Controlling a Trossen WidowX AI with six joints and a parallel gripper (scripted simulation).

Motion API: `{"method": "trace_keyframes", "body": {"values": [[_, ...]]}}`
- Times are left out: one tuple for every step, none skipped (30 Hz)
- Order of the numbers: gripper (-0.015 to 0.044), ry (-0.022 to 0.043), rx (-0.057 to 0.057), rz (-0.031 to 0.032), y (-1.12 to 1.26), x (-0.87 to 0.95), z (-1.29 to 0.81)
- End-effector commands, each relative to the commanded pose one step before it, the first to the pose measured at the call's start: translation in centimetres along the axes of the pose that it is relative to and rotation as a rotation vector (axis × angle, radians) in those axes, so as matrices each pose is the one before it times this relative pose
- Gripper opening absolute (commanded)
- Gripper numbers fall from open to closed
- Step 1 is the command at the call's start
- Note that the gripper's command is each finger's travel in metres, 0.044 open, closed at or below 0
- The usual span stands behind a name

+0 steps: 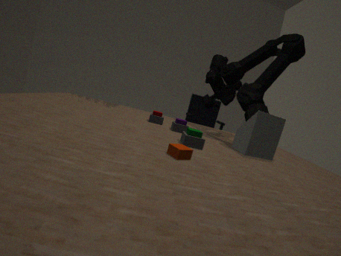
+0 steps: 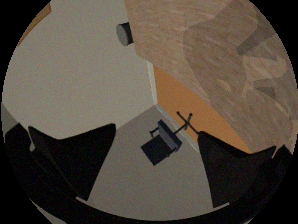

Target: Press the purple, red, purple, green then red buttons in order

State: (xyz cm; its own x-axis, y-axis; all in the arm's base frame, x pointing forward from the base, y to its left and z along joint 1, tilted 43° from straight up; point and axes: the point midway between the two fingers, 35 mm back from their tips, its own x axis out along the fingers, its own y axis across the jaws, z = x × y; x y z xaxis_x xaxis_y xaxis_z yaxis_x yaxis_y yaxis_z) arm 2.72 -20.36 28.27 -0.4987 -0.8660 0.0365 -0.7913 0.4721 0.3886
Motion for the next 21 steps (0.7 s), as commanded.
{"method": "trace_keyframes", "body": {"values": [[0.0400,0.00597,-0.0265,-0.01270,-0.318,-0.094,-0.121],[0.0400,0.01912,-0.0795,-0.03771,-0.949,-0.297,-0.369],[0.0400,0.03580,-0.1324,-0.06125,-1.555,-0.526,-0.677],[0.0400,0.04917,-0.1590,-0.07025,-1.801,-0.656,-0.958],[0.0400,0.05529,-0.1591,-0.06578,-1.700,-0.665,-1.134],[0.0400,0.06067,-0.1594,-0.06060,-1.580,-0.672,-1.294],[0.0400,0.04869,-0.1203,-0.04185,-1.083,-0.493,-1.094],[0.0400,0.03123,-0.0746,-0.02417,-0.613,-0.294,-0.730],[0.0400,0.03143,-0.0735,-0.02245,-0.569,-0.290,-0.742],[0.0400,0.03184,-0.0732,-0.02100,-0.531,-0.289,-0.758],[0.0400,0.03216,-0.0729,-0.01956,-0.494,-0.287,-0.772],[0.0400,0.03251,-0.0729,-0.01821,-0.458,-0.287,-0.787],[0.0400,0.03285,-0.0731,-0.01691,-0.423,-0.287,-0.801],[0.0400,0.03316,-0.0735,-0.01564,-0.389,-0.288,-0.815],[0.0400,0.03354,-0.0741,-0.01445,-0.356,-0.290,-0.830],[0.0400,0.03380,-0.0750,-0.01320,-0.320,-0.293,-0.844],[0.0400,0.03400,-0.0759,-0.01196,-0.284,-0.296,-0.855],[0.0400,0.03361,-0.0768,-0.01036,-0.233,-0.301,-0.856],[0.0400,0.03339,-0.0784,-0.00882,-0.184,-0.310,-0.861],[0.0400,0.03329,-0.0800,-0.00741,-0.140,-0.318,-0.867],[0.0400,0.03296,-0.0810,-0.00602,-0.097,-0.323,-0.865]]}}
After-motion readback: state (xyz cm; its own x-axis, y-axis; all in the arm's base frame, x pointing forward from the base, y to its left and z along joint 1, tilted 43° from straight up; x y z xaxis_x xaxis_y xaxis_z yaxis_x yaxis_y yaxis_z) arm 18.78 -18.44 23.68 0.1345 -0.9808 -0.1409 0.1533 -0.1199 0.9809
